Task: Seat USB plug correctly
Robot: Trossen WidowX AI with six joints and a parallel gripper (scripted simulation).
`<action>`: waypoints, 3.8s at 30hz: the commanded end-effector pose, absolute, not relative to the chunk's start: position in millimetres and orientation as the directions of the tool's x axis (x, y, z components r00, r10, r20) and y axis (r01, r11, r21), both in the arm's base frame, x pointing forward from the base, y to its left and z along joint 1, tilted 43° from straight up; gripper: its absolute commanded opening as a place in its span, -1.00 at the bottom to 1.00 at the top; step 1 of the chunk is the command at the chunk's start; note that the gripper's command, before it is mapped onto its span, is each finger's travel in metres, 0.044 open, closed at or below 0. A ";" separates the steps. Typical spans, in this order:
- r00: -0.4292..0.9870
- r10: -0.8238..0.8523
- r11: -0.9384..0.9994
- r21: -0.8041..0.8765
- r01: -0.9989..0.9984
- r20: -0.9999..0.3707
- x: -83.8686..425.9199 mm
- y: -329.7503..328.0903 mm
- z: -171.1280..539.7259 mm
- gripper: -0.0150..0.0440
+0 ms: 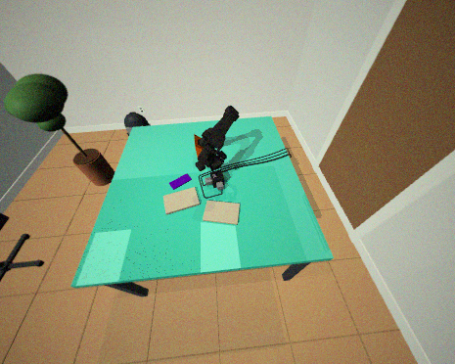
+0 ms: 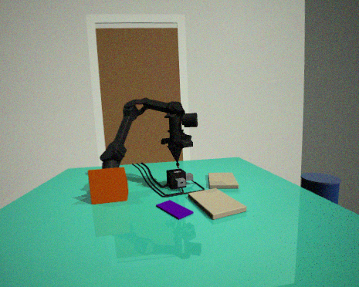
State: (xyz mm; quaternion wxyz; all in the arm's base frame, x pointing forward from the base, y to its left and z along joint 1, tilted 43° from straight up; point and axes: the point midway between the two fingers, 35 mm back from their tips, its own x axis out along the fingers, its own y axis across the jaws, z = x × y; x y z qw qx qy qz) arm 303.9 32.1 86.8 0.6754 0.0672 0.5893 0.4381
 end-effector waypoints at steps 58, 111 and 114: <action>-0.078 0.670 0.406 0.277 0.871 -0.738 304.0 32.0 86.7 -0.49; -0.084 0.689 0.242 0.120 0.963 -0.720 303.4 35.8 85.5 -0.49; -0.084 0.691 0.242 0.120 0.963 -0.718 303.3 36.2 85.4 -0.49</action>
